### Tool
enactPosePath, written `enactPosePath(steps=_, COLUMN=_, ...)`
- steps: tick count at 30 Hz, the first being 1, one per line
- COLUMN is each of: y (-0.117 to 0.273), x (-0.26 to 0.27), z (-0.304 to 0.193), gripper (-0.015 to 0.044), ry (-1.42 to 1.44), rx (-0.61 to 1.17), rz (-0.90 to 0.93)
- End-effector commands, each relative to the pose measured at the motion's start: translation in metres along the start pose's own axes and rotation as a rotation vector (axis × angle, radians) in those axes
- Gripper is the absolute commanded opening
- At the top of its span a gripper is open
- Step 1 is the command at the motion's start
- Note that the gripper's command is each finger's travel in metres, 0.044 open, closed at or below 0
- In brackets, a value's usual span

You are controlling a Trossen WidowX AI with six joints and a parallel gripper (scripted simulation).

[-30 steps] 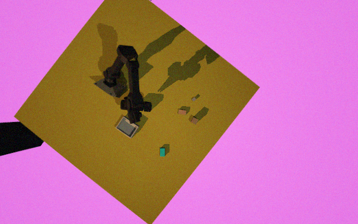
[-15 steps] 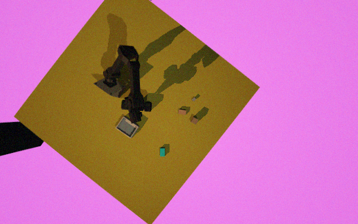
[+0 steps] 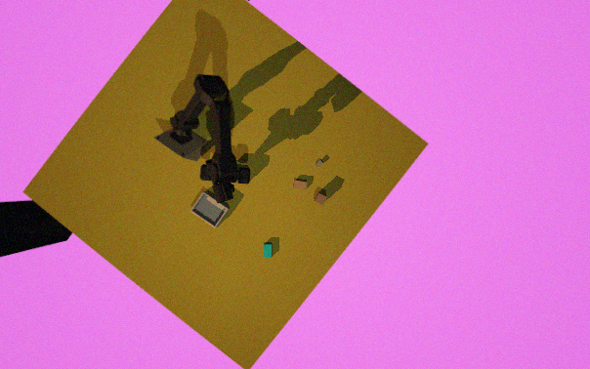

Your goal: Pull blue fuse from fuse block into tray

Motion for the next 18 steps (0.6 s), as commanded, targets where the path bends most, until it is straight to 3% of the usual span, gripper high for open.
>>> enactPosePath(steps=1, y=-0.004, x=-0.0004, z=-0.0002, gripper=0.0066, ry=-0.005, rx=0.004, rz=0.003)
enactPosePath(steps=12, y=-0.0082, x=-0.0004, z=-0.0003, gripper=0.0066, ry=-0.005, rx=0.004, rz=0.003)
enactPosePath(steps=18, y=-0.0069, x=0.0001, z=-0.0001, gripper=0.0026, ry=0.0, rx=0.0, rz=0.0)
Point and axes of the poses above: the point midway between the two fingers, 35 mm back from their tips, its own y axis back along the fingers, its own x axis across the jaws, z = x × y, the point moved 7 cm from there along y, back along the fingers, and after that the axes turned 13 degrees about -y, right-handed, at the moved point
